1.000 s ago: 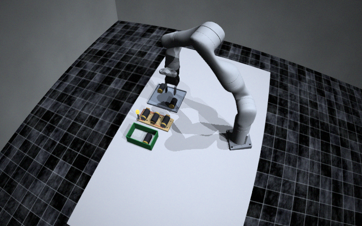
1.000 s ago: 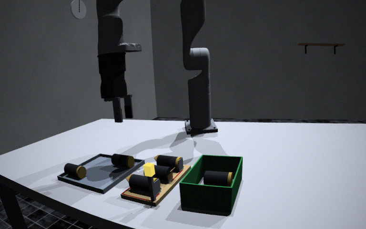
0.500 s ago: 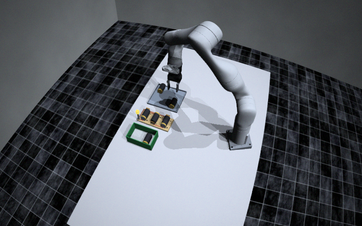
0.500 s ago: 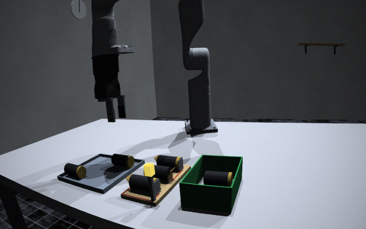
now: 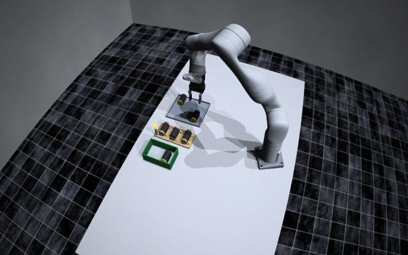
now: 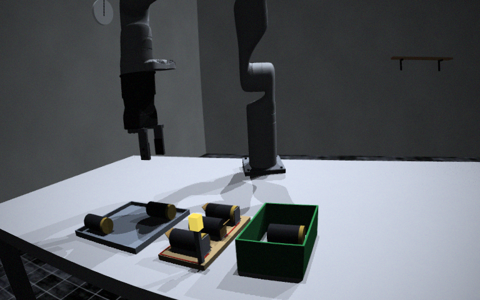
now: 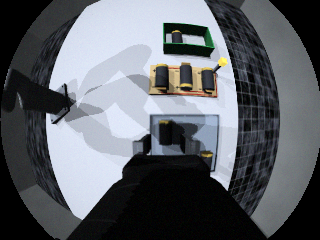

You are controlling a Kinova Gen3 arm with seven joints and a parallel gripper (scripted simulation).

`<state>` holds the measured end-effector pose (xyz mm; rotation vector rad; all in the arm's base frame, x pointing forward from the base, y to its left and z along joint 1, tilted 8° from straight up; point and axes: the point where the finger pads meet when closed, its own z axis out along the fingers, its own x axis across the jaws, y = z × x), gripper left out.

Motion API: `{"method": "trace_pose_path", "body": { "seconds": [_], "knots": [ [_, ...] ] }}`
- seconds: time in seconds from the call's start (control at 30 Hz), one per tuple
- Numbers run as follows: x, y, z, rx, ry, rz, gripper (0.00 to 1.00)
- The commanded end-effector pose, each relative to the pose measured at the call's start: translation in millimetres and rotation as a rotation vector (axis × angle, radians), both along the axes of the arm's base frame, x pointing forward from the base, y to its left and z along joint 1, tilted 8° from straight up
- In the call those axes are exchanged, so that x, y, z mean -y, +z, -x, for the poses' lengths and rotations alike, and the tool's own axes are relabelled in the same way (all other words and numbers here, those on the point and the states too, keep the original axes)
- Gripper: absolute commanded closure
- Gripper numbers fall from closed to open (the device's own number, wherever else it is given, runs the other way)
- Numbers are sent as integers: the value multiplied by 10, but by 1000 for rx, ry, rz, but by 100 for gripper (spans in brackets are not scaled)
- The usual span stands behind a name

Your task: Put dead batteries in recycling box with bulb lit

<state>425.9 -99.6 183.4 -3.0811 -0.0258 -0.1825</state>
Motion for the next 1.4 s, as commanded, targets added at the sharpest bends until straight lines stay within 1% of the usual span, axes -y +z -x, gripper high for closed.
{"method": "trace_pose_path", "body": {
  "seconds": [0.0, 0.4, 0.47, 0.57, 0.8, 0.9, 0.97, 1.07, 1.37],
  "knots": [
    [2, 6, -3, 1, -2, 0, 10],
    [1, 1, -4, 1, -3, 0, 10],
    [-1, -31, -7, 1, -3, 0, 10],
    [-7, -150, -22, 1, -3, 0, 10],
    [-34, -625, -79, 1, -3, 0, 10],
    [-43, -779, -97, 1, -3, 0, 10],
    [-43, -779, -97, 1, -3, 0, 10],
    [-46, -845, -105, 1, -3, 0, 10],
    [-47, -850, -106, 1, -3, 0, 10]
  ]
}}
